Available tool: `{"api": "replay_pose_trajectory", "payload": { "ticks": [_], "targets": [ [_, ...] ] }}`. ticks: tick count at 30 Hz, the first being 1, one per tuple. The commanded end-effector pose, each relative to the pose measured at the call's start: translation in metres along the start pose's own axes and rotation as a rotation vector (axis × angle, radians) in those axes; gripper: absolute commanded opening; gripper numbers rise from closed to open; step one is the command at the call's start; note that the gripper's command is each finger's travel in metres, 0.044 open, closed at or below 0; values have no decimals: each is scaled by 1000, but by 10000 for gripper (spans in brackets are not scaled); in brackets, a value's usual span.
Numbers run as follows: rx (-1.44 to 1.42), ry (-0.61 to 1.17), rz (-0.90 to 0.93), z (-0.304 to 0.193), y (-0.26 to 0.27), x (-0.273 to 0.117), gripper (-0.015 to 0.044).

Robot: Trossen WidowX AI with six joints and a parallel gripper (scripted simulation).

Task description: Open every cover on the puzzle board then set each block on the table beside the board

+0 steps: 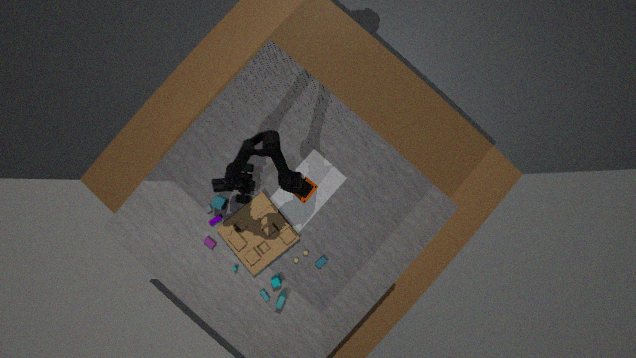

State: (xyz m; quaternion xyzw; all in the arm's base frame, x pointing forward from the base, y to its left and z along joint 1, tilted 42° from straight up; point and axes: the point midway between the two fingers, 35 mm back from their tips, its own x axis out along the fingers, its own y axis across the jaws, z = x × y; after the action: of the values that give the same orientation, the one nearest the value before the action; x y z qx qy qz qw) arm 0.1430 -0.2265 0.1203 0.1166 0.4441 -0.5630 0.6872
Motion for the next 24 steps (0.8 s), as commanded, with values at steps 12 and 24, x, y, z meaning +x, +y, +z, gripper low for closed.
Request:
{"api": "replay_pose_trajectory", "payload": {
  "ticks": [12,24],
  "targets": [
    [2,0,1,1,0,-3,440],
    [2,5,5,2,4,-40,440]
  ]
}}
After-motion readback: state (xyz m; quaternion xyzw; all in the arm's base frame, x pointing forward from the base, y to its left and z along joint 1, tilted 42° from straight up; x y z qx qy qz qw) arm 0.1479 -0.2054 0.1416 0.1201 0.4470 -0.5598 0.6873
